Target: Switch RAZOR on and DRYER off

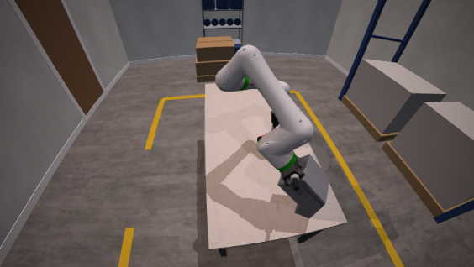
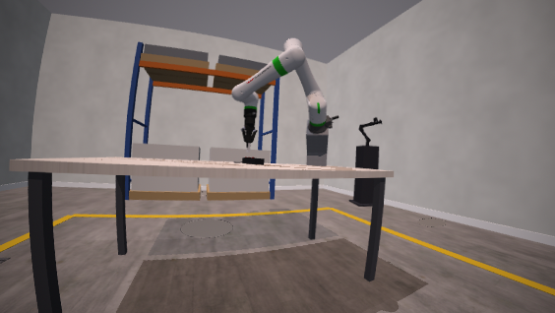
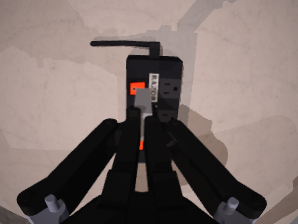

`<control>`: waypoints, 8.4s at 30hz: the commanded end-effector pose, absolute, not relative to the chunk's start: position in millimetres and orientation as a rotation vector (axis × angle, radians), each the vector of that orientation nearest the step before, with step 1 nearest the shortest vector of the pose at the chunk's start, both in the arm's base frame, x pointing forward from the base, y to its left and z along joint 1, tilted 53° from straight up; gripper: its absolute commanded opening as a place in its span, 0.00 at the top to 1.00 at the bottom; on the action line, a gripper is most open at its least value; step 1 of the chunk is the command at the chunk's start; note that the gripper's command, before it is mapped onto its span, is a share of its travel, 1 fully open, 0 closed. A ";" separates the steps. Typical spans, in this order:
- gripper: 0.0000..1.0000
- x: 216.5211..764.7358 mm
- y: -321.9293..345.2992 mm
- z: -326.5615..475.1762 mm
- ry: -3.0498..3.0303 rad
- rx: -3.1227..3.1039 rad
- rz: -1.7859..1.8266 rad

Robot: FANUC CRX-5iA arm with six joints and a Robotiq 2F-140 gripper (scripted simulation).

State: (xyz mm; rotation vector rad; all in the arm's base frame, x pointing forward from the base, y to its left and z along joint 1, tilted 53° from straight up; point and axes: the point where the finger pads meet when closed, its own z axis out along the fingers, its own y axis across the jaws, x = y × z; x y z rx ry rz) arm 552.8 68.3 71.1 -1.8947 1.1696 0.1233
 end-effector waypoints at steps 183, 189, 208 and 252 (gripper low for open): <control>1.00 549.8 123.6 84.8 1.170 -1.894 0.123; 1.00 550.5 125.2 83.5 1.170 -1.894 0.123; 1.00 552.3 128.9 80.3 1.170 -1.894 0.123; 1.00 538.9 100.7 104.2 1.170 -1.894 0.123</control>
